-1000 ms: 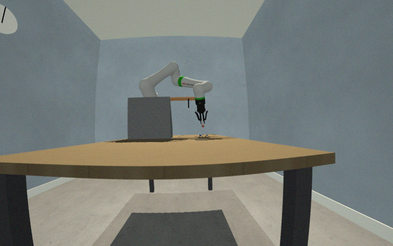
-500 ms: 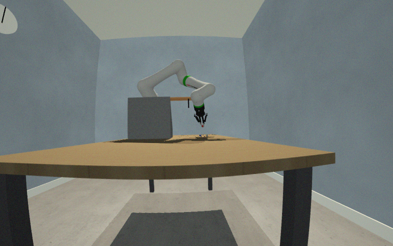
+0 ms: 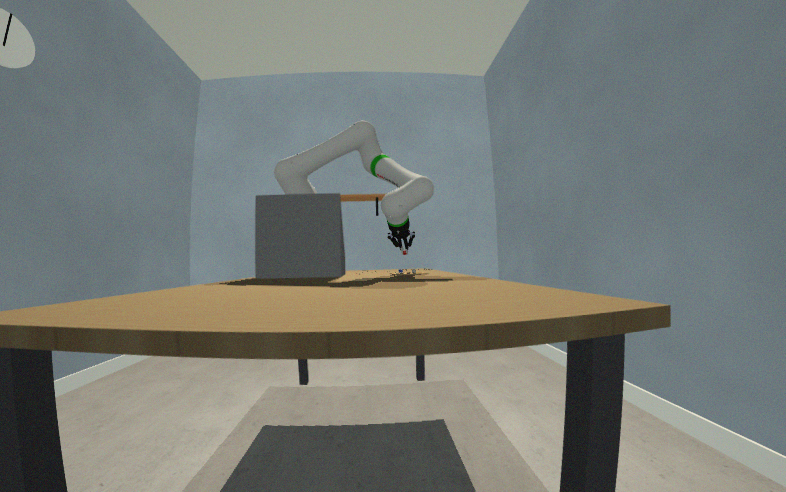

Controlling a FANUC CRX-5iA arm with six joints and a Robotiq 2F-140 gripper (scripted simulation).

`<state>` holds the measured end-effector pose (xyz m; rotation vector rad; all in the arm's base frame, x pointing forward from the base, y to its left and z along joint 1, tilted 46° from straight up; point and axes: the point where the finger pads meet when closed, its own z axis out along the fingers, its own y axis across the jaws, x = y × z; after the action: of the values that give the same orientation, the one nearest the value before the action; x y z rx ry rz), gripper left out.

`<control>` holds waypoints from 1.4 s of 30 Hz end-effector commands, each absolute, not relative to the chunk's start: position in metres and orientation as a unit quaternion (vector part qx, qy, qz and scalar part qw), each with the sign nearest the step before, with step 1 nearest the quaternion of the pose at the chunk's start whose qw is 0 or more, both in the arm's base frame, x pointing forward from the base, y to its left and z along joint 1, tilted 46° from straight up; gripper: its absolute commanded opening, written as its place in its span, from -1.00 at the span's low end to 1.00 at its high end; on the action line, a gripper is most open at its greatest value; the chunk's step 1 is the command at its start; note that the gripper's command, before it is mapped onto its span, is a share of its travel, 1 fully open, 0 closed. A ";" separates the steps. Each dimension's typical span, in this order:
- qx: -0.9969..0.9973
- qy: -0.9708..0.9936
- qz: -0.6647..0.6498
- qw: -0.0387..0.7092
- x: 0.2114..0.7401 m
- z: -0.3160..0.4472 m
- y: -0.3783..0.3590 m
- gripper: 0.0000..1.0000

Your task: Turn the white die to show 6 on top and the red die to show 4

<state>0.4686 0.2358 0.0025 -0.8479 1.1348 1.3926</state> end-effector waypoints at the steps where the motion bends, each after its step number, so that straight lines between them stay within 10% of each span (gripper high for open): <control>1: -0.358 0.478 0.589 0.545 0.468 -0.001 0.239 -0.87; 42: -0.358 0.478 0.589 0.545 0.463 -0.050 0.290 -0.87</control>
<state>0.4626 0.2900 -0.0501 -0.8491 1.1337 1.3967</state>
